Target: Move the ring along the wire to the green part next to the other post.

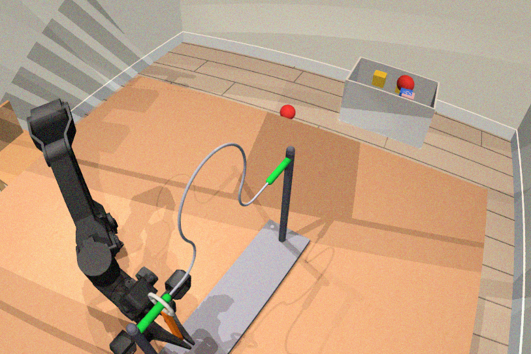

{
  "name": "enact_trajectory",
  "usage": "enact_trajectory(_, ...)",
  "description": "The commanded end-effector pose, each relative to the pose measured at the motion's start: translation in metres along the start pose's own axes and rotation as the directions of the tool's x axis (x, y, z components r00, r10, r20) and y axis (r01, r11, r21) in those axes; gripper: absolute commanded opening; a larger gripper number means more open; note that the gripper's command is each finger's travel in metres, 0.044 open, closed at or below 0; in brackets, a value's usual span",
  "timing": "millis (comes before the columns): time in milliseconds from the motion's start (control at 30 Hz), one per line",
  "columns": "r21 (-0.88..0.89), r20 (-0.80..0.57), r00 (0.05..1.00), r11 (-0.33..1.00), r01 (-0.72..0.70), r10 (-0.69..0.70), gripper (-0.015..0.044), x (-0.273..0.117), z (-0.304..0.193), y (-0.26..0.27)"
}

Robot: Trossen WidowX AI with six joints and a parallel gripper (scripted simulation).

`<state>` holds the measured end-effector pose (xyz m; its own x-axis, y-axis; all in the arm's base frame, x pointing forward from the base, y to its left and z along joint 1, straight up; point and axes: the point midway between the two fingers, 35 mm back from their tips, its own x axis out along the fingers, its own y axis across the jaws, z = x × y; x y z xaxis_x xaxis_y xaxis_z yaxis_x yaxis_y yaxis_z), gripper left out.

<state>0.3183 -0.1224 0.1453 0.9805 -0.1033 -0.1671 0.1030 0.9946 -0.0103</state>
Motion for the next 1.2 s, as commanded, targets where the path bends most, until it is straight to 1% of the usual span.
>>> enact_trajectory(0,-0.002,0.005,1.000,1.000,0.003,-0.003,-0.0150,0.001,0.002,-0.001)
enact_trajectory(300,-0.002,0.005,1.000,1.000,0.003,-0.003,-0.0150,0.001,0.002,0.000)
enact_trajectory(1167,0.015,0.002,1.000,1.000,-0.001,0.001,-0.0150,0.001,0.003,0.027)
